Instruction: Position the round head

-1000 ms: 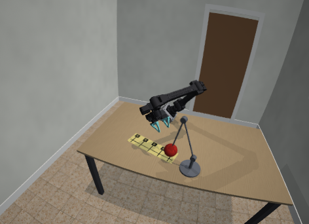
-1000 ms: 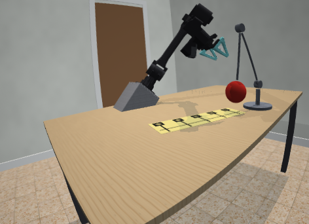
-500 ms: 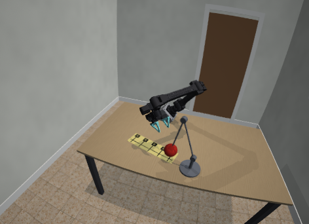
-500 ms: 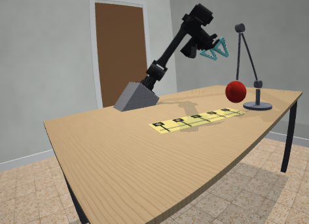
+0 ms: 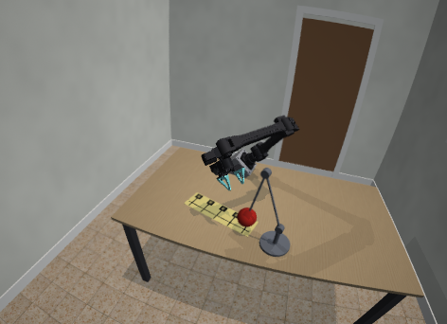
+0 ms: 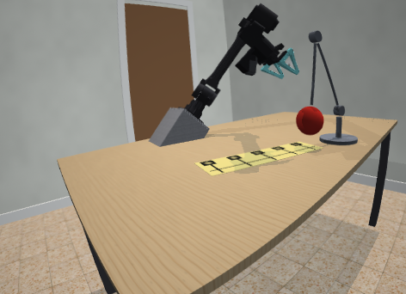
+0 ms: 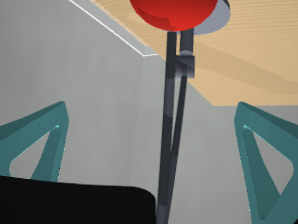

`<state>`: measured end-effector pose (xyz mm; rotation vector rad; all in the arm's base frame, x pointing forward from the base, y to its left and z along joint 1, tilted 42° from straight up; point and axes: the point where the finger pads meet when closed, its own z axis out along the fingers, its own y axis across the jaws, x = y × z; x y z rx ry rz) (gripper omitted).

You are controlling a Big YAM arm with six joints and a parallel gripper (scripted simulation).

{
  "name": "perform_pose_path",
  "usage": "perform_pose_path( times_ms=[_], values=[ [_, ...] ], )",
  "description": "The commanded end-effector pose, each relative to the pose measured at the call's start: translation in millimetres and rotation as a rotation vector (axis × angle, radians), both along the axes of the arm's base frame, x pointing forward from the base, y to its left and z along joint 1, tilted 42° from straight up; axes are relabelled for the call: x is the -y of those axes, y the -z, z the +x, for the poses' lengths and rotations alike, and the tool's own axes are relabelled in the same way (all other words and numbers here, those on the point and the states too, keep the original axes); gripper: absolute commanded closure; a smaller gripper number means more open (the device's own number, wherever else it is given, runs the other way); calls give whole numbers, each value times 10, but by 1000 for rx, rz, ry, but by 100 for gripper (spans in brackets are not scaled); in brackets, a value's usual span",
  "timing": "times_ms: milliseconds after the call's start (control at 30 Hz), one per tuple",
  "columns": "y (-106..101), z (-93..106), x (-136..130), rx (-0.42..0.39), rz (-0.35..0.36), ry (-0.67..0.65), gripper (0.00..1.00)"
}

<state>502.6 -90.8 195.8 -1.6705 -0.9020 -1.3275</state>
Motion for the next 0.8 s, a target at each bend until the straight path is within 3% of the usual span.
perform_pose_path(
  times_ms=[0, 267, 767],
  values=[
    [-236, 46, 235, 38, 32, -46, 0],
    [-271, 50, 283, 15, 2, 1, 0],
    [-153, 17, 194, 48, 67, -99, 0]
  ],
)
